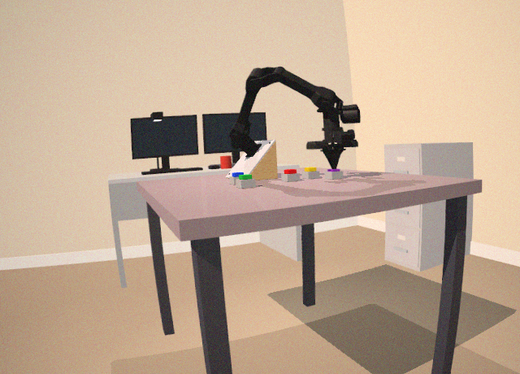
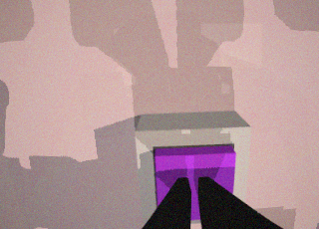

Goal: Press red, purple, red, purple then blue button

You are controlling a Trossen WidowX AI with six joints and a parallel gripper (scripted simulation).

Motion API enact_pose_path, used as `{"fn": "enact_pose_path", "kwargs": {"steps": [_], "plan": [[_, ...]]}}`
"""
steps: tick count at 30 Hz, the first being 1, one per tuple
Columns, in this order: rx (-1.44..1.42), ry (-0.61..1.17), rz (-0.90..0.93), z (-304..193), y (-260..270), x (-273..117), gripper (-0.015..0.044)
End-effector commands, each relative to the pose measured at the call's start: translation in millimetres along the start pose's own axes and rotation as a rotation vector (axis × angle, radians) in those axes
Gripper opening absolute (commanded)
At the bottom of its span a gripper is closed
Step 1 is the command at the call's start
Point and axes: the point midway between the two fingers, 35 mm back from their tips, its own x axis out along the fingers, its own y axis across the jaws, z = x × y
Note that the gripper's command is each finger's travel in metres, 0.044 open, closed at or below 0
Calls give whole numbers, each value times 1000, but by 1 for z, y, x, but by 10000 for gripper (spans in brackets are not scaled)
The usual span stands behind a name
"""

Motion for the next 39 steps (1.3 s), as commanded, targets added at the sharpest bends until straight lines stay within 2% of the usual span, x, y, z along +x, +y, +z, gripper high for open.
{"fn": "enact_pose_path", "kwargs": {"steps": [1,3,8,12,14,20,31,39], "plan": [[-3,1,-1,0,0,-16,20],[-6,1,-3,-1,0,-32,20],[-6,1,-3,-1,0,-35,20],[-7,2,0,0,1,-84,20],[-7,2,0,-1,0,-94,20],[-8,3,-1,-3,-8,-96,20],[-12,7,-9,-56,-133,-95,20],[-13,8,-7,-60,-140,-83,20]]}}
